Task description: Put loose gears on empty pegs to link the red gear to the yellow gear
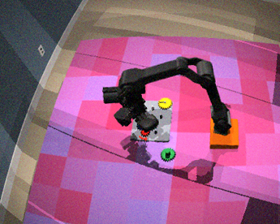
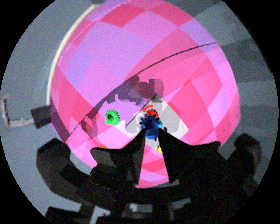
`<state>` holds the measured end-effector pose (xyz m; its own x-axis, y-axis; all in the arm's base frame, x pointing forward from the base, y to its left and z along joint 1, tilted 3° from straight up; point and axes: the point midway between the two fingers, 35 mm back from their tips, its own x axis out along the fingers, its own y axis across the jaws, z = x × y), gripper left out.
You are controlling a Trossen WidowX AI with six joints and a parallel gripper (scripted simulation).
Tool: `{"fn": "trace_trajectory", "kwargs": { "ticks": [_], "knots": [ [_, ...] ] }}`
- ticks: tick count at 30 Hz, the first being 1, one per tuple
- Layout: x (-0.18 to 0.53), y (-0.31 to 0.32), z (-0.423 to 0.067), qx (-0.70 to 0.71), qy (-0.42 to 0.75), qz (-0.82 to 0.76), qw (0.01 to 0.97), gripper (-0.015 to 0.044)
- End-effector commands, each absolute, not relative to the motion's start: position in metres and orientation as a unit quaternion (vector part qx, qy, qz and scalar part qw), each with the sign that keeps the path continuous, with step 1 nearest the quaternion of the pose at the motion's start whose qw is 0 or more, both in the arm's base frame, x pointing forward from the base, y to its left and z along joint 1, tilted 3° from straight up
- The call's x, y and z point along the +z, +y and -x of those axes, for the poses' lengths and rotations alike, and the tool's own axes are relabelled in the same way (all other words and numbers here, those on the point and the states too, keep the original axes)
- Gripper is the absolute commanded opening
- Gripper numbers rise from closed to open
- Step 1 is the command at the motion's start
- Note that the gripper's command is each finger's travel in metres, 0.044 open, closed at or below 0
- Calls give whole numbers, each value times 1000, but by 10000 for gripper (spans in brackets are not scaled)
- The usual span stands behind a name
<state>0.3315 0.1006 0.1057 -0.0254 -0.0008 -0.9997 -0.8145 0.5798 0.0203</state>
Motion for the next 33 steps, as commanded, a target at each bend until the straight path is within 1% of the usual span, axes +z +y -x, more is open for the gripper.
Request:
{"fn": "trace_trajectory", "kwargs": {
  "ticks": [1,33],
  "knots": [
    [101,91,-334,328,636,324,618,0],
    [71,8,-347,334,633,331,615,0]
  ]
}}
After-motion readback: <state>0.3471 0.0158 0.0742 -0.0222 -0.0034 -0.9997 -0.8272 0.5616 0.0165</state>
